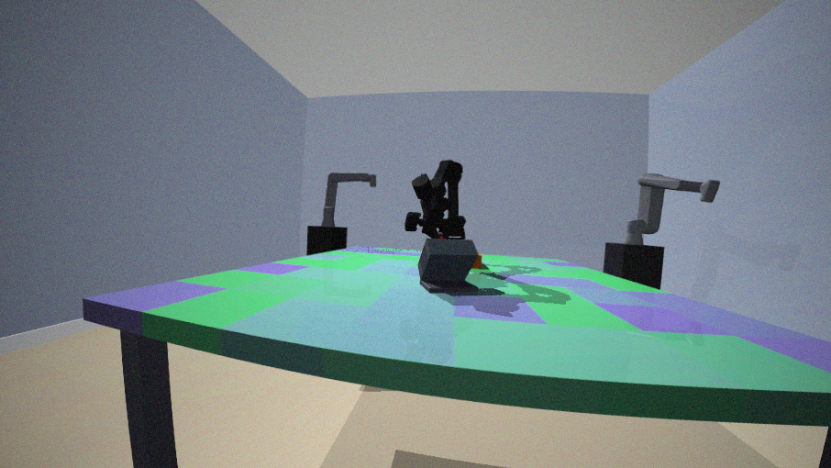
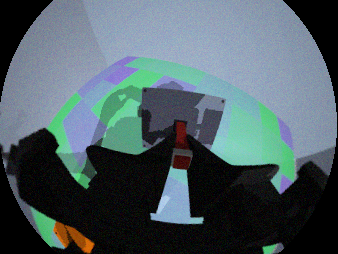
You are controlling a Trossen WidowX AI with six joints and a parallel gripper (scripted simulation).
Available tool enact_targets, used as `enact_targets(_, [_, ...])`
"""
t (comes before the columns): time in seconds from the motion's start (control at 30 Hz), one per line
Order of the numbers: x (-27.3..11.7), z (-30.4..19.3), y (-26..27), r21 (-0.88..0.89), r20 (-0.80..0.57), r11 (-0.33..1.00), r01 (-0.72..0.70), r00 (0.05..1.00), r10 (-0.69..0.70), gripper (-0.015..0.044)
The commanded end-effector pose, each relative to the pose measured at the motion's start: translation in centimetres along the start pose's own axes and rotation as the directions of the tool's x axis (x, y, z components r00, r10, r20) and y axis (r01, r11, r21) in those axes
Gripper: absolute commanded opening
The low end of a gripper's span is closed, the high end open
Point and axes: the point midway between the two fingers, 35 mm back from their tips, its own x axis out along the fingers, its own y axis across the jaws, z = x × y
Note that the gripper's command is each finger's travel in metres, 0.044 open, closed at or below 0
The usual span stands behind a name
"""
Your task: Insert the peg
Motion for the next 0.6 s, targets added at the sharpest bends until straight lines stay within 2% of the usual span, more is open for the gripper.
enact_targets(0.0, [0.3,-0.1,-0.08,0.006,-0.004,1.0,0.002,1.0,-0.002,0.0])
enact_targets(0.57, [1.1,0.07,-0.08,0.007,-0.004,1.0,0.002,1.0,-0.002,0.0])
